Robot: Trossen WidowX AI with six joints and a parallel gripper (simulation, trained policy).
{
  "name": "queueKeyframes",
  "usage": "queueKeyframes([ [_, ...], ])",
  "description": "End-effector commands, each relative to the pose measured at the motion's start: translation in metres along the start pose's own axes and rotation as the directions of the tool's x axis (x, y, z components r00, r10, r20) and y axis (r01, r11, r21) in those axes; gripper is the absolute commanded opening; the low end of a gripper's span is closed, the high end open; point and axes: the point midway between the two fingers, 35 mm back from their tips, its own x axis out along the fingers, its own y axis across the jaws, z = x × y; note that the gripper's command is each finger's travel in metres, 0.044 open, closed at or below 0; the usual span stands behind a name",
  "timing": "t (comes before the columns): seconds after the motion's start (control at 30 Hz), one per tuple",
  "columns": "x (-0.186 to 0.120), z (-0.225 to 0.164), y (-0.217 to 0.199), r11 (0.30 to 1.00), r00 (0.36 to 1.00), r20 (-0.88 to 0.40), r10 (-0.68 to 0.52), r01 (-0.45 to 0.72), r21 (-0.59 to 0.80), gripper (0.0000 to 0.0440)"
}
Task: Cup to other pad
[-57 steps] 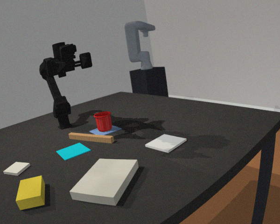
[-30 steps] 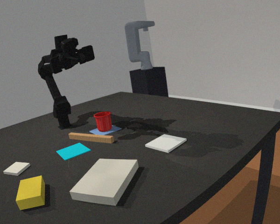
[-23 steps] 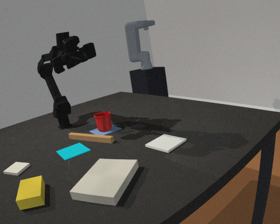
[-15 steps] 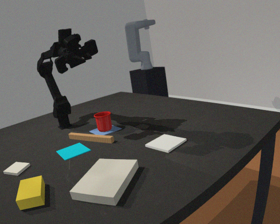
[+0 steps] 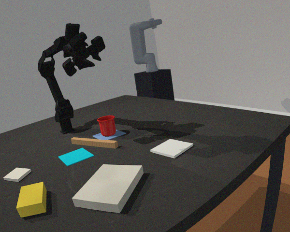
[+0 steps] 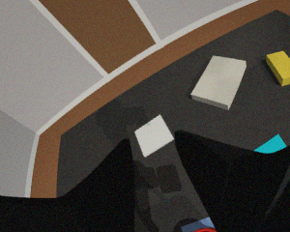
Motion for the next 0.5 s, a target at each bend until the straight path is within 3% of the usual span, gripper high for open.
queueKeyframes([
  [0.0,0.003,-0.005,0.004,0.999,0.999,-0.049,-0.004,0.006,0.047,0.0137],
  [0.47,0.008,-0.023,0.016,0.968,0.971,-0.233,-0.048,0.102,0.229,0.0139],
])
